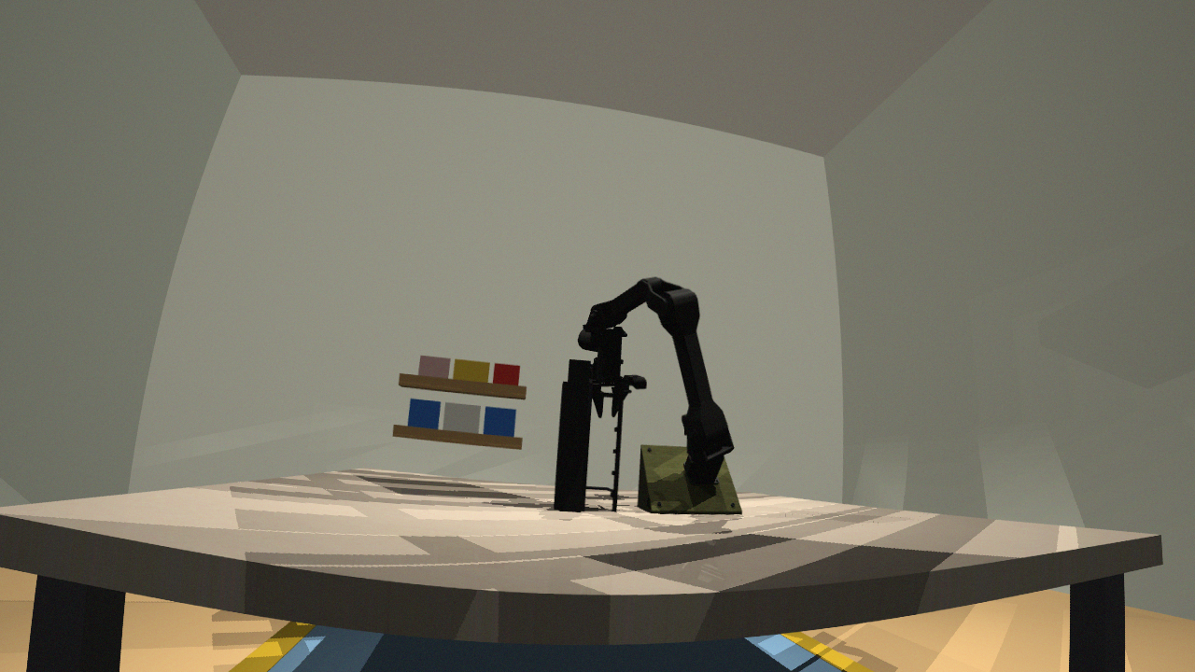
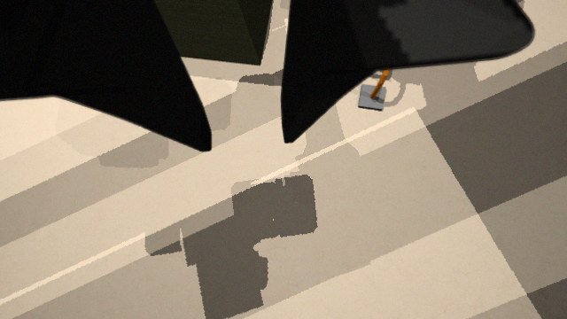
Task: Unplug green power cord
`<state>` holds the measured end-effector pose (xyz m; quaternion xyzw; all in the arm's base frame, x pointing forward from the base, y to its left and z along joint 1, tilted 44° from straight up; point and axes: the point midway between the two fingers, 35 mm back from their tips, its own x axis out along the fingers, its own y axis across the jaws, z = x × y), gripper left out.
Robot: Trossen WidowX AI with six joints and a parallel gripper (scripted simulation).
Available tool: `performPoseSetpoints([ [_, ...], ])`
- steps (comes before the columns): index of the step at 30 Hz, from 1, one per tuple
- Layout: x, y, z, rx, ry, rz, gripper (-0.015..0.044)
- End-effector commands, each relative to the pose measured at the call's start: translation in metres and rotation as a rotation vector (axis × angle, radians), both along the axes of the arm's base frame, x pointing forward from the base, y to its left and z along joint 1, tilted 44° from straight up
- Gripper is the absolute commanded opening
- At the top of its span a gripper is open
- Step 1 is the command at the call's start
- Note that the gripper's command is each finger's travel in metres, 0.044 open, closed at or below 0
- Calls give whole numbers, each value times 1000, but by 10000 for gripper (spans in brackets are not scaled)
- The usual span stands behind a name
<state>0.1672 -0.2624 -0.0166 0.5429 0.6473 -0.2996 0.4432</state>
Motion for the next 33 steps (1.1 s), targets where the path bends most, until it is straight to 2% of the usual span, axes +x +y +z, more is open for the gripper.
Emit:
performPoseSetpoints([
  [1, 49, 55, -1, 98, 22, -119, 160],
  [9, 104, 151, 8, 305, 115, -302, 160],
  [33, 106, 166, 21, 310, 119, -306, 160],
])
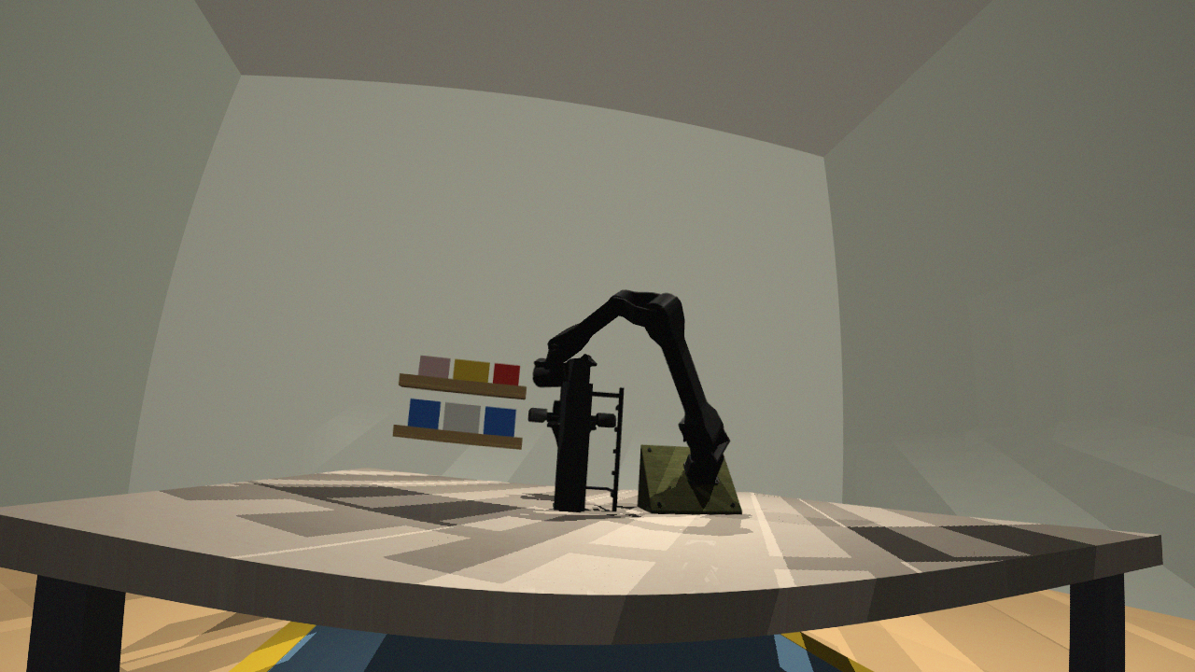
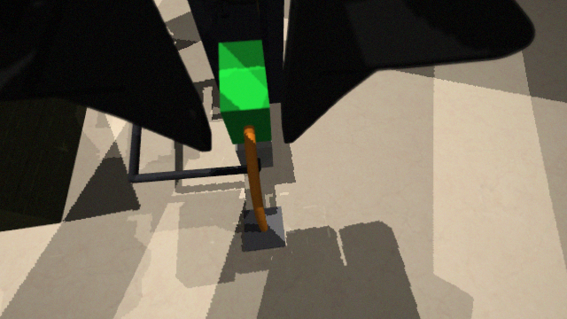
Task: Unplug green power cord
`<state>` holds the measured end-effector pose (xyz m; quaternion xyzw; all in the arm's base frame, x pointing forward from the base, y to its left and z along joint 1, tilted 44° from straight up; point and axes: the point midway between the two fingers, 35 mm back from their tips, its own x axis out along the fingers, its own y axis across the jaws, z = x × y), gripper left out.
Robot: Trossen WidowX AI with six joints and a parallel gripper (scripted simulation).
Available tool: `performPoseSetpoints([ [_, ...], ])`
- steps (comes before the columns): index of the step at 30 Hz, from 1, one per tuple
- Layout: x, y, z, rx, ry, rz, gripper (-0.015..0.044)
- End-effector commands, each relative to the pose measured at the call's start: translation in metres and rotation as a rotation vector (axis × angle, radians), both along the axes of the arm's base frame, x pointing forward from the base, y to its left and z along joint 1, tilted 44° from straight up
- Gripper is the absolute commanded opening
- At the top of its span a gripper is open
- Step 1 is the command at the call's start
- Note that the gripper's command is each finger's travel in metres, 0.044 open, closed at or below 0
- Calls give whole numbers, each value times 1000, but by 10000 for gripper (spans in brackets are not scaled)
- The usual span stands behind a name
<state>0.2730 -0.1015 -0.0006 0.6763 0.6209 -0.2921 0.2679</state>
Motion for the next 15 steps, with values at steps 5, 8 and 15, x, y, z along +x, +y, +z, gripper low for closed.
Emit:
performPoseSetpoints([
  [5, 1, 11, 10, 5, 2, -4, 160],
  [8, 1, 15, 13, 5, 2, -3, 160],
  [15, 2, 21, 19, 6, 2, -3, 160],
])
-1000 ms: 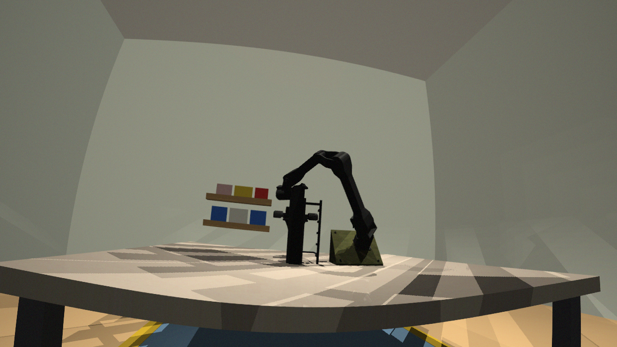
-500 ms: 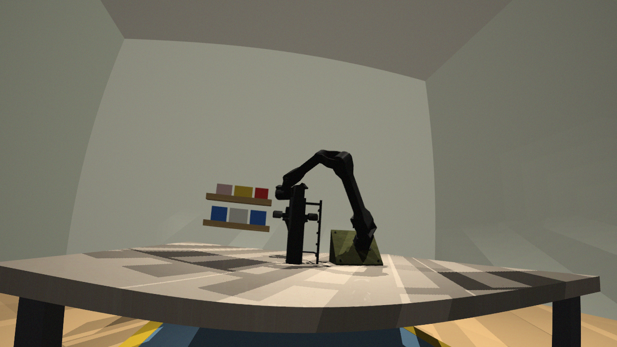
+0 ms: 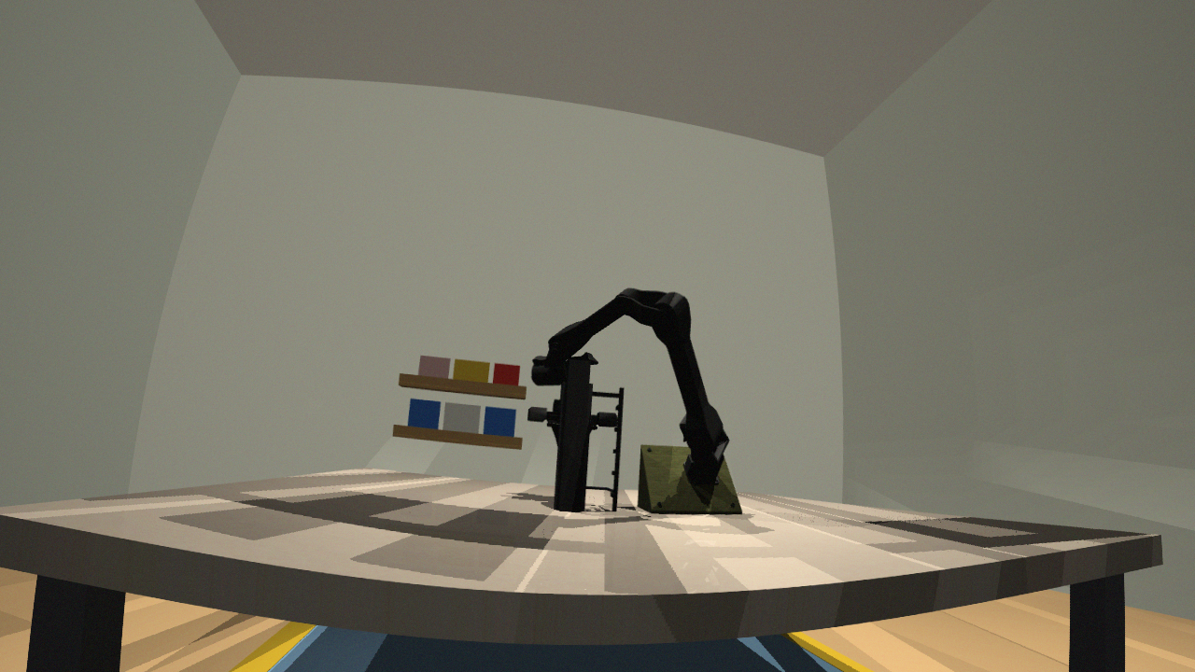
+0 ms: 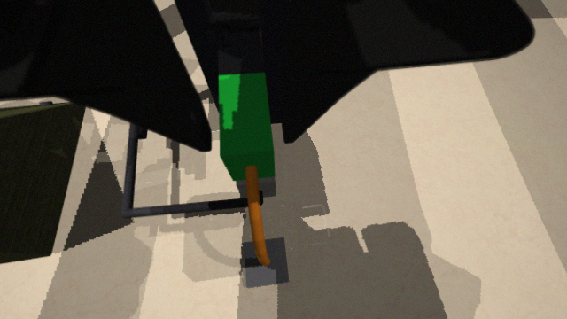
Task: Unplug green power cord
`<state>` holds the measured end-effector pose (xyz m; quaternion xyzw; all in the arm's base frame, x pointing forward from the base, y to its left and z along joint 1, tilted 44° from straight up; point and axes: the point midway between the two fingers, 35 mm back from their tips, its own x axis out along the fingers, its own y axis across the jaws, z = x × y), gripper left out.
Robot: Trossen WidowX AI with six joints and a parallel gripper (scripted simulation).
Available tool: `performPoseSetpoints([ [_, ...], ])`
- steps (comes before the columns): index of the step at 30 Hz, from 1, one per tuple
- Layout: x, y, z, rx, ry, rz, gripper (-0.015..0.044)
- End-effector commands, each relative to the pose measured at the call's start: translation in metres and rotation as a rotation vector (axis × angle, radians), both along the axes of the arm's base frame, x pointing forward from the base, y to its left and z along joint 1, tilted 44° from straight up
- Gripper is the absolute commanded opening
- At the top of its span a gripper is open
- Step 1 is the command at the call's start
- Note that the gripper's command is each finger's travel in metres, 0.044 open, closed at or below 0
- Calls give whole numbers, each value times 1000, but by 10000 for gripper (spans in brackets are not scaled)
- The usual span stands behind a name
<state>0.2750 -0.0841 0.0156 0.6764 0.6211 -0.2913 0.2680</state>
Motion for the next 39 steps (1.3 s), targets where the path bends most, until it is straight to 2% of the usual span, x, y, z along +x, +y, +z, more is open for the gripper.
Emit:
performPoseSetpoints([
  [1, 0, 4, 3, 5, 3, -4, 160],
  [16, 0, 12, -5, 6, 3, -4, 160],
  [20, 0, 10, -4, 2, 2, 0, 55],
  [28, 0, 10, -4, 2, 2, 0, 2],
  [39, 1, 0, -13, 1, 2, -1, 0],
])
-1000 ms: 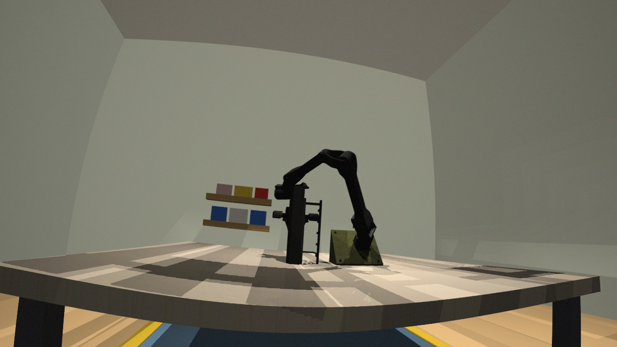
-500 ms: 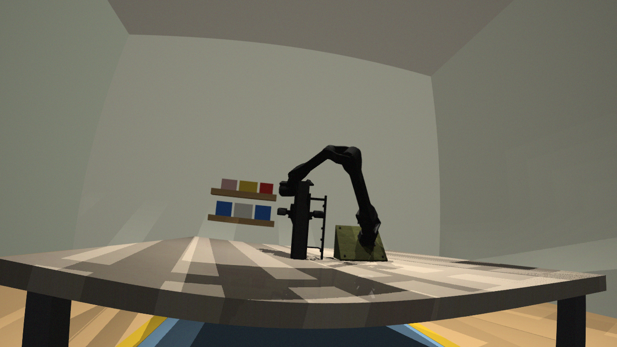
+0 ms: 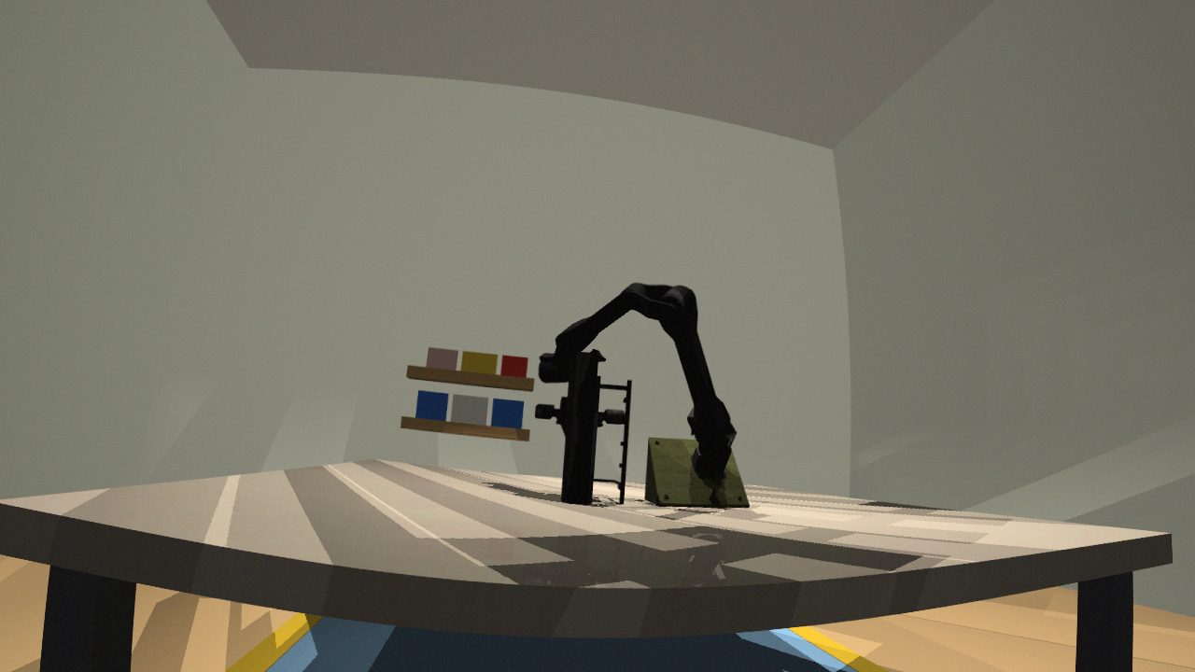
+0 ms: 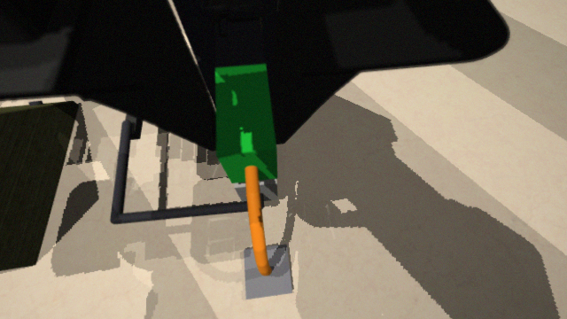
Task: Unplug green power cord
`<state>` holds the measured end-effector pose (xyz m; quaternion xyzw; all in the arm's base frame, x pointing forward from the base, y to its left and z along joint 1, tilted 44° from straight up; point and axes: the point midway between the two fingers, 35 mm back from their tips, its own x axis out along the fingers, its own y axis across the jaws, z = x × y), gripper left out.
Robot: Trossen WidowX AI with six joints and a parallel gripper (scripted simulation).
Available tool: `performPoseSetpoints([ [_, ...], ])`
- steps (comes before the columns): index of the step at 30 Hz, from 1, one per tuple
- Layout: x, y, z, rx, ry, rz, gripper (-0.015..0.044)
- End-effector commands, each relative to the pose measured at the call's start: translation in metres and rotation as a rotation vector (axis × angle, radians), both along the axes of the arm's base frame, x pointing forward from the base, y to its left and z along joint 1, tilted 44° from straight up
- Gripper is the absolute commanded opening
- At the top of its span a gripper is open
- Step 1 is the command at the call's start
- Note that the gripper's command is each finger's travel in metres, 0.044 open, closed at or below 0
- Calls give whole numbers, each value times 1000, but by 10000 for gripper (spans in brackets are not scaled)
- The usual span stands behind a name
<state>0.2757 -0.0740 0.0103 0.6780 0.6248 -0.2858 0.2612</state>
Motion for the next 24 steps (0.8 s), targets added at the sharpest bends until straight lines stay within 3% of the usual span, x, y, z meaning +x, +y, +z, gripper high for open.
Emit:
performPoseSetpoints([
  [1, 0, -11, -8, -19, 0, -3, 0],
  [22, -3, -39, -29, -20, 1, -5, 0],
  [24, -2, -33, -26, -18, 1, -5, 52],
])
